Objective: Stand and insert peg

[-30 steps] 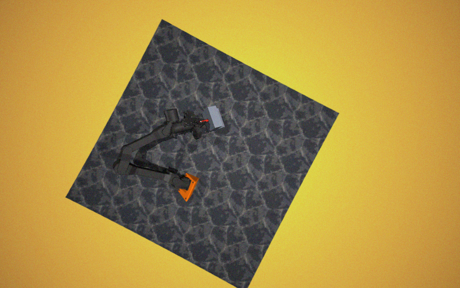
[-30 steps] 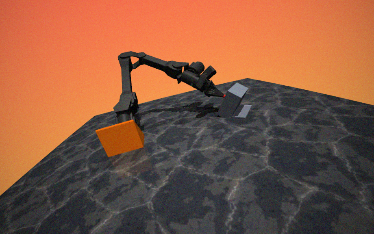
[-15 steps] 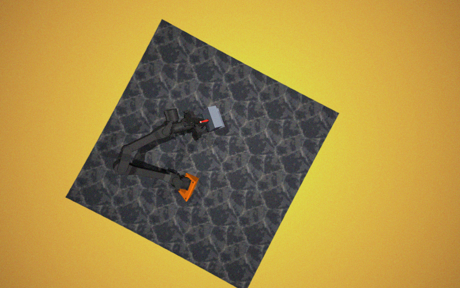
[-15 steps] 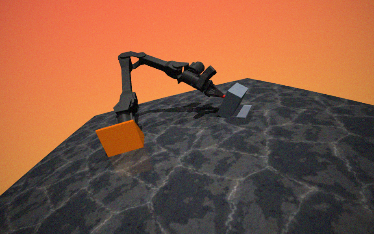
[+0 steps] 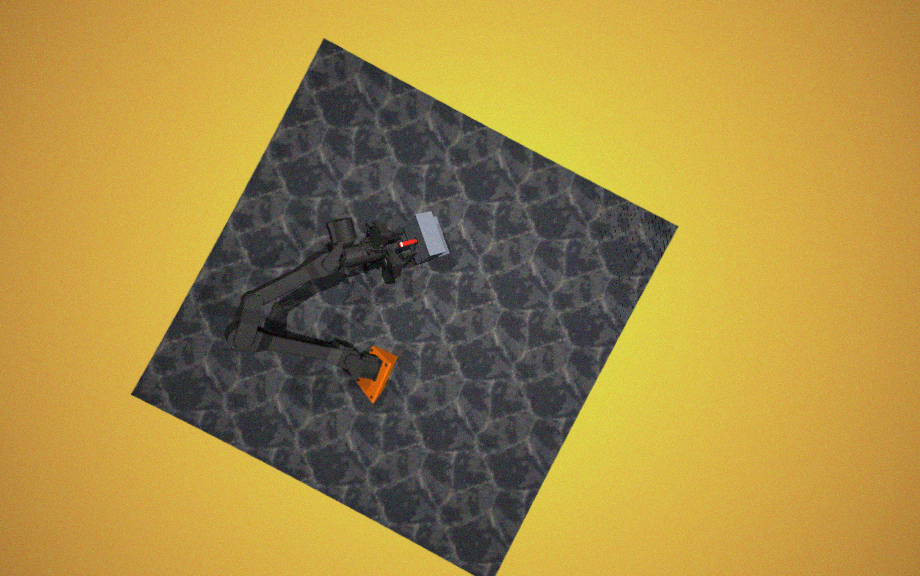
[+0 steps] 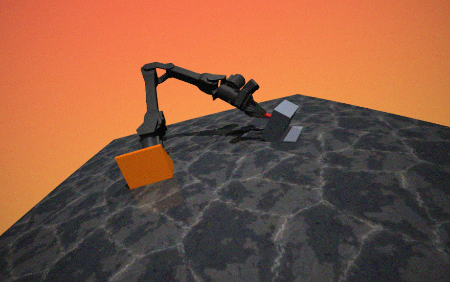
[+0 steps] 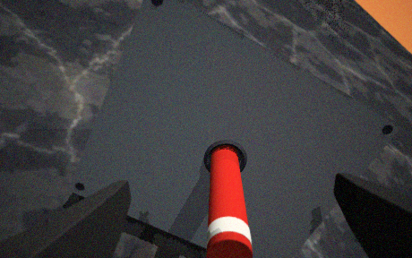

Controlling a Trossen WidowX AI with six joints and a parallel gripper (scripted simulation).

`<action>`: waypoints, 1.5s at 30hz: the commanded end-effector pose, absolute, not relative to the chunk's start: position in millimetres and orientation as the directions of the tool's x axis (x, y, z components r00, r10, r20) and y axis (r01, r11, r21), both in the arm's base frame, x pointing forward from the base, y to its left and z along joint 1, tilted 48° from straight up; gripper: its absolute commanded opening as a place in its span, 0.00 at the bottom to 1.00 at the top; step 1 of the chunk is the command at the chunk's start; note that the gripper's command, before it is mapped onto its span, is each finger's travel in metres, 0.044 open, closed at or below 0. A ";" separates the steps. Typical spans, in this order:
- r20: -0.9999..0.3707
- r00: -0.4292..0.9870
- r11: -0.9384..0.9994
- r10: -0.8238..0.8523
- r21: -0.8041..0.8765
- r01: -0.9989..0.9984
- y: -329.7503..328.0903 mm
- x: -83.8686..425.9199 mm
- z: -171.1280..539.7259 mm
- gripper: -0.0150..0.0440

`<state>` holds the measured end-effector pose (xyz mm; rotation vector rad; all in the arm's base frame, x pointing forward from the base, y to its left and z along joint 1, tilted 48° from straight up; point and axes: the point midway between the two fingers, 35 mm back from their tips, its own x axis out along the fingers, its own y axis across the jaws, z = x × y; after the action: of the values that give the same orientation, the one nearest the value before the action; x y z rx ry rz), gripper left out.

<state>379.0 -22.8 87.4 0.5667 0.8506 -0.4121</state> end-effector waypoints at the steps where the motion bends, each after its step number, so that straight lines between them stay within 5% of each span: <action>1: -0.787 0.605 0.777 -0.119 0.306 0.551 -22.7 377.1 95.3 1.00; 45: -0.789 0.602 0.779 -0.119 0.302 0.549 -12.0 338.4 149.1 1.00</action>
<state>340.7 -11.9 142.9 0.5607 0.8545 -0.4090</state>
